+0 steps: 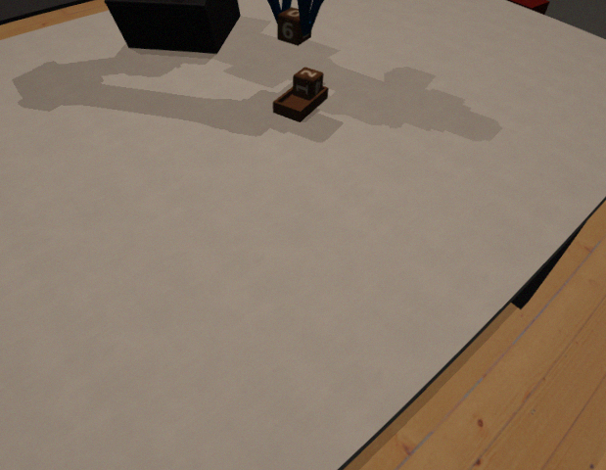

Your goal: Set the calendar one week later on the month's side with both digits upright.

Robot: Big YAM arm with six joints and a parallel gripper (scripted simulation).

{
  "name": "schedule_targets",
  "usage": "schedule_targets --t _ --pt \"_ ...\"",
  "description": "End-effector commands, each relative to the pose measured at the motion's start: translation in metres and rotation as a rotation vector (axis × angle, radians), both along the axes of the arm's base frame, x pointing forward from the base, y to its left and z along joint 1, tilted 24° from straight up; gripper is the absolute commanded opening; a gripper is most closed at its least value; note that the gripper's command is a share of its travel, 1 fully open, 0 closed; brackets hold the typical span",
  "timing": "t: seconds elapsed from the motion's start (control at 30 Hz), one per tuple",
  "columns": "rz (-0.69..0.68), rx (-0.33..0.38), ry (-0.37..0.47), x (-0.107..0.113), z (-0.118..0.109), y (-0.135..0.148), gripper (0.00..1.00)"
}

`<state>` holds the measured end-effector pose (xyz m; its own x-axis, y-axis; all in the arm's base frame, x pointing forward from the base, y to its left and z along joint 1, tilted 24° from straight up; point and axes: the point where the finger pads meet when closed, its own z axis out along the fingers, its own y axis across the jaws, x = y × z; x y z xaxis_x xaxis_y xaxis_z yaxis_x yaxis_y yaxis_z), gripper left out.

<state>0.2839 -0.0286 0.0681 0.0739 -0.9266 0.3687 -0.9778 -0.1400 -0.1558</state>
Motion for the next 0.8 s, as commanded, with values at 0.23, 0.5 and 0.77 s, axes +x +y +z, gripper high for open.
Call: schedule_targets --t 0.23,0.5,0.77 --pt "0.008 0.004 -0.018 0.016 -0.022 -0.011 0.26" --pt "0.008 0.003 -0.009 0.015 -0.042 -0.018 0.26" --pt "0.016 0.004 -0.037 0.026 -0.042 -0.02 0.26"
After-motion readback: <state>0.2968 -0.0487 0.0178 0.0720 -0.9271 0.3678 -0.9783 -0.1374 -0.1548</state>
